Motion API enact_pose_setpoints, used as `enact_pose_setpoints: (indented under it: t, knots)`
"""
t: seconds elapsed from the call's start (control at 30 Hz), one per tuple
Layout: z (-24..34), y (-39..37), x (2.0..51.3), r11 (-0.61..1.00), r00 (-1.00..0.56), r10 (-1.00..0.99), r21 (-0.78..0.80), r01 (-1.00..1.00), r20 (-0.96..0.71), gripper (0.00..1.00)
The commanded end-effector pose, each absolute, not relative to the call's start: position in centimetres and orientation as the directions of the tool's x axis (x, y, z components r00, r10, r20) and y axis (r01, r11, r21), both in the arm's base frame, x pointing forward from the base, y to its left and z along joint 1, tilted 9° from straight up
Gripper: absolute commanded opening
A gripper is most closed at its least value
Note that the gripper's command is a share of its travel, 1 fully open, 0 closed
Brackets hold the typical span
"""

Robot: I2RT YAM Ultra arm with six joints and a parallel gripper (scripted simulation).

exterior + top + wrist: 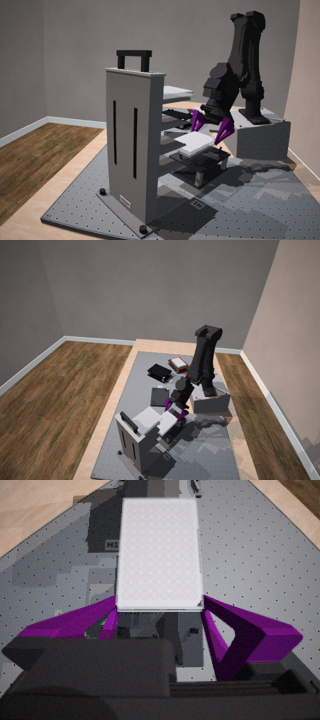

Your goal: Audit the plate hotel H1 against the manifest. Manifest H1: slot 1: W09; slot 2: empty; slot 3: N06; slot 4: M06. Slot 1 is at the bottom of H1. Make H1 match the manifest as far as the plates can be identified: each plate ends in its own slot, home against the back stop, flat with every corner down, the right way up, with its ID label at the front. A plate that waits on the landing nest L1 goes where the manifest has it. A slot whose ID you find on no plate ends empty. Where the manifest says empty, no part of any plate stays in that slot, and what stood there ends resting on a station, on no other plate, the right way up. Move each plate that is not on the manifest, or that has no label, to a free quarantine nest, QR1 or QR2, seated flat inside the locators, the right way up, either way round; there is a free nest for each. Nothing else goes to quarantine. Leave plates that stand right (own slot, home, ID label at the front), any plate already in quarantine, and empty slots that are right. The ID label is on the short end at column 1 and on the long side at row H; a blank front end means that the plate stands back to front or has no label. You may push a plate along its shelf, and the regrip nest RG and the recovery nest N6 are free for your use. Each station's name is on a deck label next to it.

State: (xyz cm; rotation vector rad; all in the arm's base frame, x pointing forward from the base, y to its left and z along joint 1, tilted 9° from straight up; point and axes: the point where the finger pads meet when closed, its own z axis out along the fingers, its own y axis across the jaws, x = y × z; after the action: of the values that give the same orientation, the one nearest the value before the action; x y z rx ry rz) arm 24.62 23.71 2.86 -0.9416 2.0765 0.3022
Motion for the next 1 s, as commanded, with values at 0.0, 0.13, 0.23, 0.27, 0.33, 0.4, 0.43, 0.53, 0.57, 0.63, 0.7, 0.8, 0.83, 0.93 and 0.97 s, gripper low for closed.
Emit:
enact_pose_setpoints:
  t: [0.0, 0.13, 0.23, 0.27, 0.33, 0.4, 0.43, 0.53, 0.57, 0.63, 0.7, 0.8, 0.83, 0.93, 0.97]
  knots:
    - [4.0, 24.5, 25.3, 0.694, -0.365, -0.496, -0.107, -0.712, -0.788, 0.86]
    - [4.0, 24.8, 25.6, 0.694, -0.365, -0.496, -0.107, -0.712, -0.788, 0.86]
    - [4.1, 25.0, 25.8, 0.694, -0.365, -0.496, -0.107, -0.712, -0.788, 0.86]
    - [4.1, 25.0, 25.8, 0.694, -0.365, -0.496, -0.107, -0.712, -0.788, 0.86]
    - [4.1, 25.1, 25.9, 0.694, -0.365, -0.496, -0.107, -0.712, -0.788, 0.86]
    - [4.1, 25.3, 26.0, 0.694, -0.365, -0.496, -0.107, -0.712, -0.788, 0.86]
    - [4.1, 25.3, 26.1, 0.694, -0.365, -0.496, -0.107, -0.712, -0.788, 0.86]
    - [4.2, 25.5, 26.3, 0.694, -0.365, -0.496, -0.107, -0.712, -0.788, 0.86]
    - [4.2, 25.6, 26.4, 0.694, -0.365, -0.496, -0.107, -0.712, -0.788, 0.86]
    - [4.2, 25.8, 26.5, 0.694, -0.365, -0.495, -0.107, -0.712, -0.788, 0.86]
    - [4.2, 25.9, 26.6, 0.694, -0.365, -0.495, -0.107, -0.712, -0.788, 0.86]
    - [4.2, 26.1, 26.9, 0.694, -0.365, -0.495, -0.107, -0.712, -0.788, 0.86]
    - [4.2, 26.1, 26.9, 0.694, -0.365, -0.495, -0.107, -0.712, -0.788, 0.86]
    - [4.3, 26.3, 27.0, 0.694, -0.365, -0.495, -0.107, -0.712, -0.788, 0.86]
    - [4.3, 26.3, 27.1, 0.694, -0.365, -0.495, -0.107, -0.712, -0.788, 0.86]
